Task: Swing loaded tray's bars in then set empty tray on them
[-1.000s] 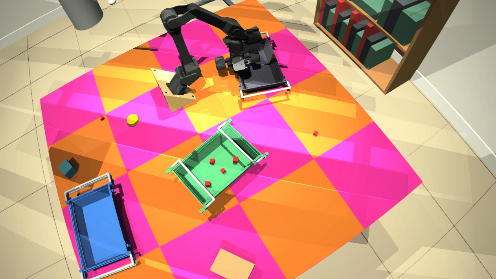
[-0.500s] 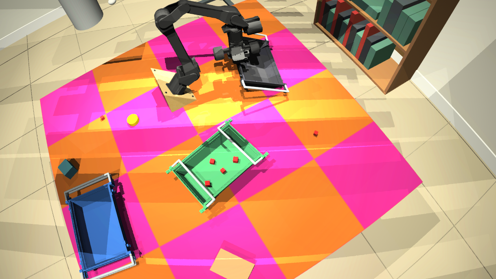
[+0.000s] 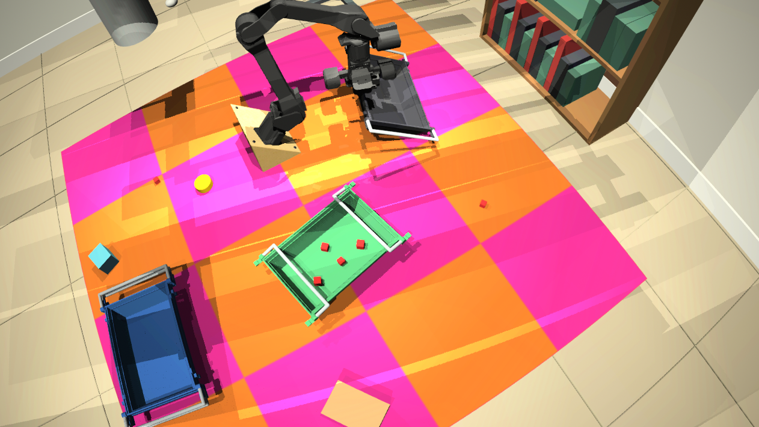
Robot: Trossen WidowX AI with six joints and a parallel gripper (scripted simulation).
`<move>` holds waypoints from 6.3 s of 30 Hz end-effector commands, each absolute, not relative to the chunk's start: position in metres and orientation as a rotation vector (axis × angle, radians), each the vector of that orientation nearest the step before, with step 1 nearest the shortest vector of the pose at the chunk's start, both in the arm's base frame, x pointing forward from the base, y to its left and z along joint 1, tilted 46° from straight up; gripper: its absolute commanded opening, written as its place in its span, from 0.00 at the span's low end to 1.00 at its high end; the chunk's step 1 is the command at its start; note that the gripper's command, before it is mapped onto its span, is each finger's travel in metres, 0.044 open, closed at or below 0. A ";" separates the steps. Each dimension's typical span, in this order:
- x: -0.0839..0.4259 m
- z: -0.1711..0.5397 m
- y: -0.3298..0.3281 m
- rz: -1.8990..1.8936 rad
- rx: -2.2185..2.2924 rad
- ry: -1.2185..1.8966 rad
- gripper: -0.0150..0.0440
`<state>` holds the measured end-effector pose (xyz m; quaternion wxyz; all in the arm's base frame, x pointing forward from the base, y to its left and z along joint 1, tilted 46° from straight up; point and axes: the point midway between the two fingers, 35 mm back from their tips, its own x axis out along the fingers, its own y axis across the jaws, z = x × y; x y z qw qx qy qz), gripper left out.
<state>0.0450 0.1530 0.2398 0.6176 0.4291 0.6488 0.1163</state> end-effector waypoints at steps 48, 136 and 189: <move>0.038 0.344 0.116 0.236 1.010 1.442 0.25; 0.268 0.246 0.061 -0.366 1.148 1.556 0.25; 0.307 0.130 -0.130 -0.483 1.609 1.582 0.25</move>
